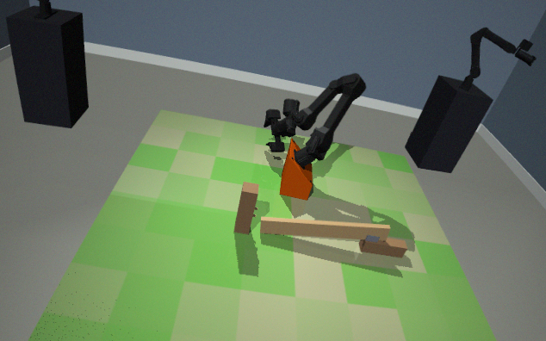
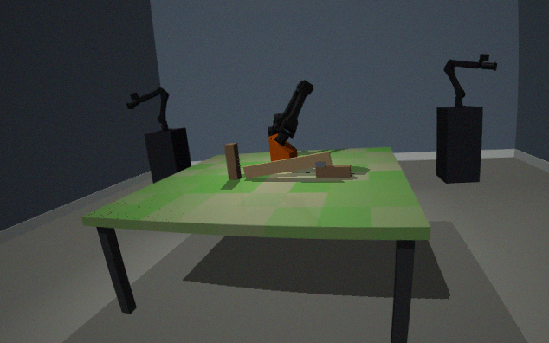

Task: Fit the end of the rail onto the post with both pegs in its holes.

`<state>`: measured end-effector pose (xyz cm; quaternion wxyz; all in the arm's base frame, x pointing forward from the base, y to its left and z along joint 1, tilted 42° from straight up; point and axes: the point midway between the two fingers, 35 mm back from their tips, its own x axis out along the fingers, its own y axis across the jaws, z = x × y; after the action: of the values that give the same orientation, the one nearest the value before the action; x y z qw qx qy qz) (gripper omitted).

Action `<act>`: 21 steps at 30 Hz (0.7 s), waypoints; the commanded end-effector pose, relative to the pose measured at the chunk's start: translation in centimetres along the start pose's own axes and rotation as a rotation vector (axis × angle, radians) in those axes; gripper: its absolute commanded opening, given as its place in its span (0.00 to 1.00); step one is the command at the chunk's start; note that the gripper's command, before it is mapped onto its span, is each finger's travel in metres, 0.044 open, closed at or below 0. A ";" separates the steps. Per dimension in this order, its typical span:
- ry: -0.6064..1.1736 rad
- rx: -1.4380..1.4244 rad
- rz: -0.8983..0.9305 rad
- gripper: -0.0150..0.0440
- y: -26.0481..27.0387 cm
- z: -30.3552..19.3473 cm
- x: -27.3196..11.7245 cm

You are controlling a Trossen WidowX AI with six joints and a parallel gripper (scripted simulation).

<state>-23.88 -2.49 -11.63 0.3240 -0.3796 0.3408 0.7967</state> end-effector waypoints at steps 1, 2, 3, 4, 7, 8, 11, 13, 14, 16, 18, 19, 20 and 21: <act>0.002 0.000 0.003 0.98 0.1 -0.1 0.0; 0.006 -0.002 0.014 1.00 0.4 -0.2 -0.1; 0.014 -0.004 0.031 1.00 0.8 -0.5 -0.3; 0.026 -0.007 0.055 1.00 1.4 -1.0 -0.6; 0.078 -0.110 0.113 1.00 3.1 -3.0 -1.4; 0.097 -0.165 0.127 1.00 3.6 -3.7 -1.6; 0.152 -0.336 0.172 1.00 4.7 -6.1 -2.4; 0.198 -0.487 0.215 1.00 5.5 -8.3 -3.3; 0.221 -0.566 0.239 1.00 5.9 -9.4 -3.8; 0.264 -0.722 0.287 1.00 6.4 -11.7 -4.9; 0.304 -0.878 0.339 1.00 6.7 -14.0 -6.2; 0.323 -0.956 0.366 1.00 6.7 -15.1 -6.9; 0.342 -1.034 0.394 1.00 6.8 -16.3 -7.6; 0.360 -1.113 0.423 1.00 6.7 -17.4 -8.3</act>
<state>-20.04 -19.66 -11.21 -0.0763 -0.5349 0.0533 0.8398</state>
